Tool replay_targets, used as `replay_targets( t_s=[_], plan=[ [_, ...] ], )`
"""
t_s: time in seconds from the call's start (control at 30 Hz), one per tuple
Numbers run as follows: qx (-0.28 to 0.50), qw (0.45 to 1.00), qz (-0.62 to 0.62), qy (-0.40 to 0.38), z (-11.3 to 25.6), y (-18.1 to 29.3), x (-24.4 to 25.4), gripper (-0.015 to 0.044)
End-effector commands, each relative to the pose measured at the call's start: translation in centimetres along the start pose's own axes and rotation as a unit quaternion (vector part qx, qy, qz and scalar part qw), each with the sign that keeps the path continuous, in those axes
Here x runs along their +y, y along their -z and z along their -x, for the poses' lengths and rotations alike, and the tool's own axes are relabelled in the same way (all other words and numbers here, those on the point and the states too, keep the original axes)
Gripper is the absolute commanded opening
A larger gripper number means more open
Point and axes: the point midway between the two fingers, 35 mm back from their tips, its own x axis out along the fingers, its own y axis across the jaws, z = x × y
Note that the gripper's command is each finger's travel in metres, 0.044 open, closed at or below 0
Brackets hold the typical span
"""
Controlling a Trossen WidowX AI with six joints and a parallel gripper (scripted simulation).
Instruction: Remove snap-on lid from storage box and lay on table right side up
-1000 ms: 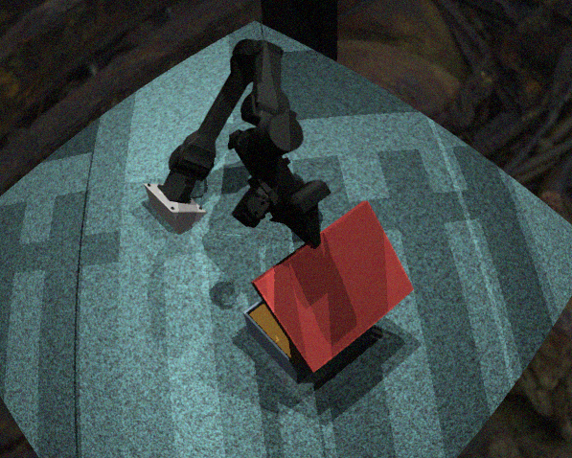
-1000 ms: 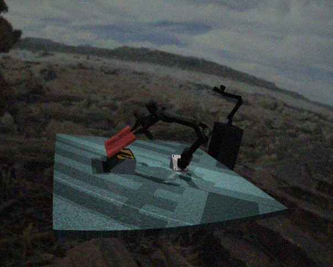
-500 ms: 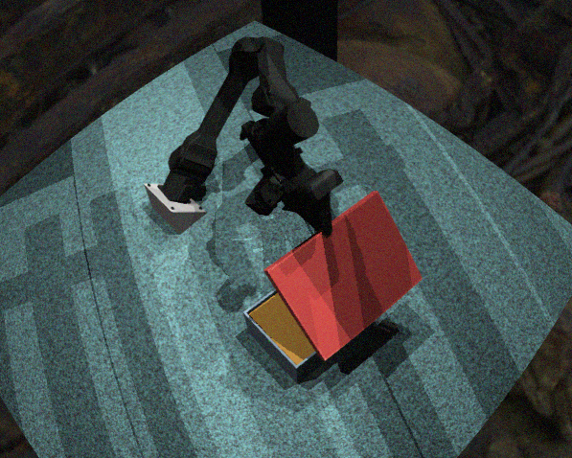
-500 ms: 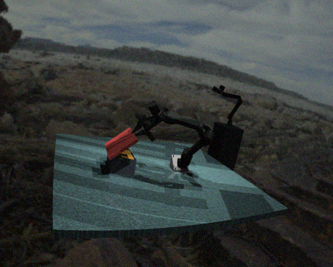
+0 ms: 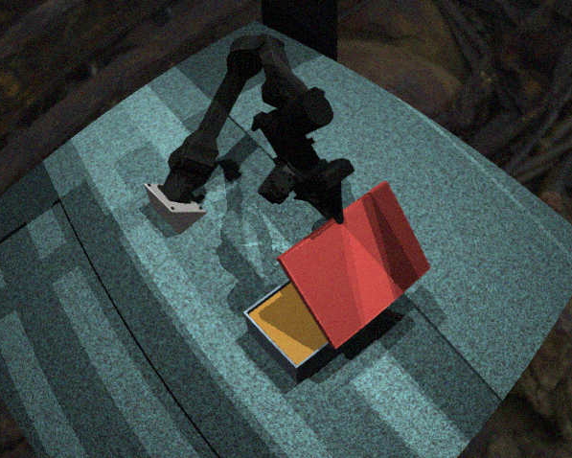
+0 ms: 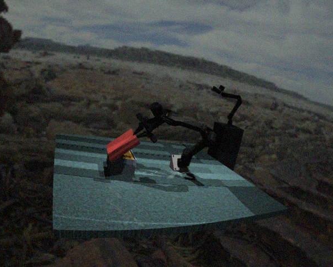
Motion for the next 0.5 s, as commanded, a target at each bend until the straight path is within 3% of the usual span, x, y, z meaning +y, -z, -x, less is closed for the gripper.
replay_targets(
  t_s=[0.0, 0.47],
  plan=[
    [-0.002, 1.0, 0.001, -0.005, 0.3, 1.0, 0.2, 0.0],
    [-0.002, 1.0, 0.001, -0.005, 0.6, 3.7, -0.1, 0.0]
  ],
)
